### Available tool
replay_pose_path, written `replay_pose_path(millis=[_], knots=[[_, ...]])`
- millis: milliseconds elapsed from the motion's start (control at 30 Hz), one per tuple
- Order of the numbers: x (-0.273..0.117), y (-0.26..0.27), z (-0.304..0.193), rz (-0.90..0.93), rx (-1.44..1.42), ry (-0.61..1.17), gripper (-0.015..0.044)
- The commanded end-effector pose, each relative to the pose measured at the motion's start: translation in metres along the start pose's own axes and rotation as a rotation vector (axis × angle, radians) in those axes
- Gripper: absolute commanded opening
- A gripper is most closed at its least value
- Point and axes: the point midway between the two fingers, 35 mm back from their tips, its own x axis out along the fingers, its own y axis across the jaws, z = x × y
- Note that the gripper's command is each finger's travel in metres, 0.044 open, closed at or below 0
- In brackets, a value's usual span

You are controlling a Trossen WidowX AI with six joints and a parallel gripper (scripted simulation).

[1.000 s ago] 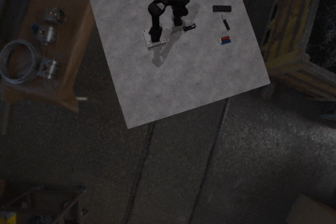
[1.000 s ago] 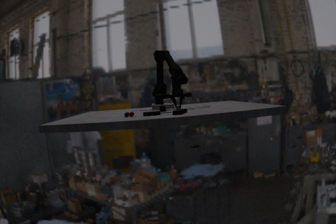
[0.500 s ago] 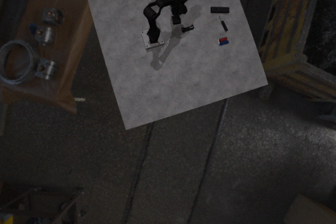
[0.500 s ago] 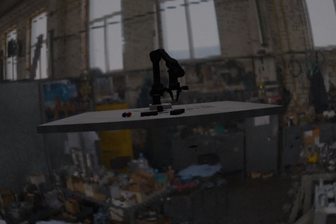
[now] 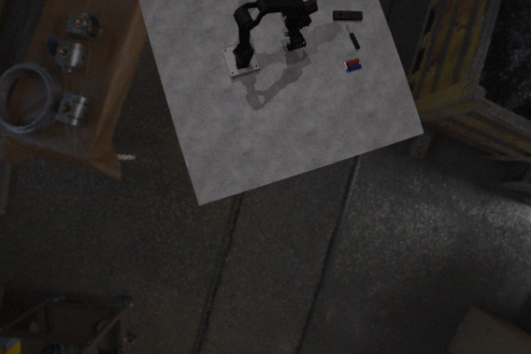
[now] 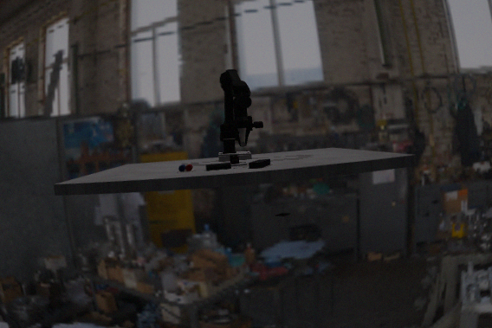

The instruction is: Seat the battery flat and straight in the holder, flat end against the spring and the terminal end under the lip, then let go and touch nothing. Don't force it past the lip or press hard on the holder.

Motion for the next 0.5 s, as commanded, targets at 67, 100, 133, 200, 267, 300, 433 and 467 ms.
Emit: replay_pose_path(millis=[67, 100, 133, 200, 267, 300, 433, 467], knots=[[-0.008, -0.04, 0.023, -0.003, -0.075, 0.001, 0.0073], [-0.008, -0.043, 0.025, -0.005, -0.081, 0.001, 0.0073], [-0.009, -0.045, 0.025, -0.006, -0.083, 0.0, 0.0073], [-0.009, -0.045, 0.025, -0.006, -0.083, 0.0, 0.0073], [-0.007, -0.045, 0.025, -0.006, -0.083, 0.011, 0.0073], [-0.005, -0.044, 0.025, -0.006, -0.084, 0.025, 0.0073], [0.006, -0.044, 0.023, -0.009, -0.084, 0.09, 0.0073], [0.008, -0.044, 0.023, -0.009, -0.083, 0.107, 0.0073]])
